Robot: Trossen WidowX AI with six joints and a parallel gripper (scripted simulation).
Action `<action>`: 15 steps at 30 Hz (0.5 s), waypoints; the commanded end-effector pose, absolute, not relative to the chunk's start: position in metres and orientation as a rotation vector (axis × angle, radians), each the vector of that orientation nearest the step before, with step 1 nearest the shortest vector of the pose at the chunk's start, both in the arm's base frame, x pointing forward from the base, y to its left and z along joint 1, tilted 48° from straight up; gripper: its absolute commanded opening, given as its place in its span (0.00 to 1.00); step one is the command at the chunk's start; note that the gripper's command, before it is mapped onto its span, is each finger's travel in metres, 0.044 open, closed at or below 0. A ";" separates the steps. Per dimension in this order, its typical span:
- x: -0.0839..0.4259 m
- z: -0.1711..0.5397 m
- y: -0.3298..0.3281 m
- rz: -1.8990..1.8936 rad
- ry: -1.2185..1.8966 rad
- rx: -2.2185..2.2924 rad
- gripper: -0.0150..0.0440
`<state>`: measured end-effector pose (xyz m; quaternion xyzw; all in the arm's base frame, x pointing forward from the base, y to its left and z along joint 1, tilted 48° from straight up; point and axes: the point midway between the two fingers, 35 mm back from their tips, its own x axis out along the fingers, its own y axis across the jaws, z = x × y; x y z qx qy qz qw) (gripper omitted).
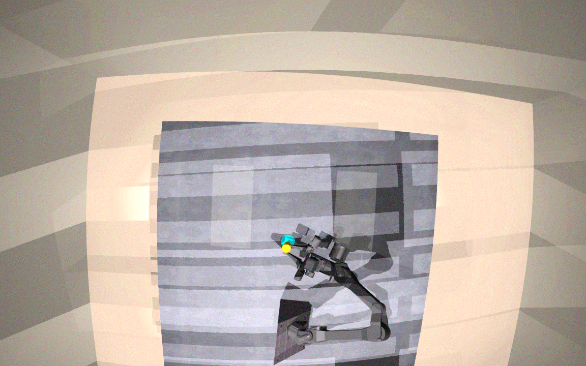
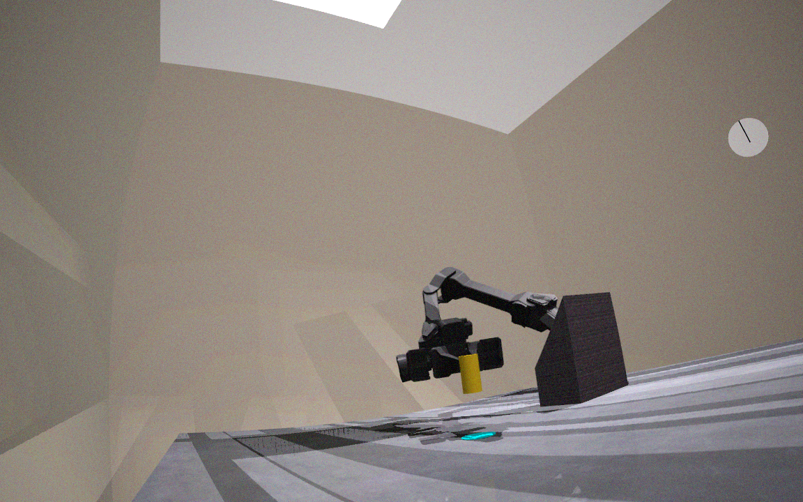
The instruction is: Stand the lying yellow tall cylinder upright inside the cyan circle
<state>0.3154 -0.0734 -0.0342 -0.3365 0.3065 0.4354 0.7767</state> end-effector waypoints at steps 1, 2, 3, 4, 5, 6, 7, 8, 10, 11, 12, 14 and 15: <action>0.315 -0.046 -0.088 0.939 0.664 -0.735 0.43; 0.314 -0.049 -0.091 0.939 0.665 -0.735 0.43; 0.313 -0.052 -0.095 0.939 0.665 -0.735 0.43; 0.312 -0.055 -0.098 0.940 0.664 -0.734 0.43; 0.312 -0.058 -0.101 0.942 0.662 -0.733 0.43; 0.311 -0.060 -0.103 0.943 0.661 -0.732 0.43; 0.310 -0.063 -0.106 0.944 0.659 -0.731 0.43; 0.309 -0.066 -0.109 0.945 0.657 -0.729 0.43; 0.308 -0.072 -0.114 0.948 0.651 -0.725 0.43; 0.307 -0.074 -0.116 0.949 0.648 -0.724 0.43; 0.307 -0.076 -0.117 0.950 0.646 -0.723 0.43; 0.306 -0.077 -0.118 0.950 0.646 -0.723 0.43; 0.306 -0.078 -0.121 0.949 0.649 -0.723 0.43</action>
